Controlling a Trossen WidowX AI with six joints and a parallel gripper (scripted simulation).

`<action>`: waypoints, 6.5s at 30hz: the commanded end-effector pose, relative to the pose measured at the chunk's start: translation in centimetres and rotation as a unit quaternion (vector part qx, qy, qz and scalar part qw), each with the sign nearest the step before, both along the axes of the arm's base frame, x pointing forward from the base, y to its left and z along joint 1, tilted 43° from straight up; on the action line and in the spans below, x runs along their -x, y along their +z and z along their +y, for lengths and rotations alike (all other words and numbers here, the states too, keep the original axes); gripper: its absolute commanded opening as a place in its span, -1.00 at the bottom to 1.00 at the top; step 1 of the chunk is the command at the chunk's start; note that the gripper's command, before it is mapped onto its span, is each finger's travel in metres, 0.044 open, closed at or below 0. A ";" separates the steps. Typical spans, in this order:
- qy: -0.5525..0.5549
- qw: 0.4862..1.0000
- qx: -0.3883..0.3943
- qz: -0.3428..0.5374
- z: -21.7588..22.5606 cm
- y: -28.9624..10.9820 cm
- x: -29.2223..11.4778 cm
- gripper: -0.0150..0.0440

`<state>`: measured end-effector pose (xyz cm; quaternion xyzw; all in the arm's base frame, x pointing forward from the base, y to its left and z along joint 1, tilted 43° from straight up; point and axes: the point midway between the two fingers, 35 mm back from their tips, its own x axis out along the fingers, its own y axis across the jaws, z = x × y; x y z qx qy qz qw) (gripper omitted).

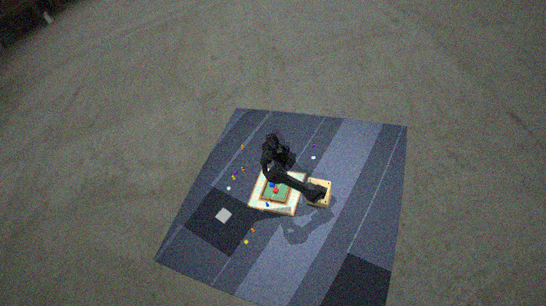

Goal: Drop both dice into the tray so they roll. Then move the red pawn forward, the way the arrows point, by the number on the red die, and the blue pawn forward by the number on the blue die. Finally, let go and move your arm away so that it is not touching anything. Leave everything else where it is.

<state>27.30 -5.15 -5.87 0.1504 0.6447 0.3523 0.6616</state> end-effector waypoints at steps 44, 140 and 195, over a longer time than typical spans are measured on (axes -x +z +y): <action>0.004 1.000 -0.006 0.007 3.7 -3.8 1.0 -0.39; 0.004 1.000 -0.010 0.005 16.4 6.7 -9.8 -0.49; -0.192 0.964 0.013 0.183 17.7 15.1 0.5 0.19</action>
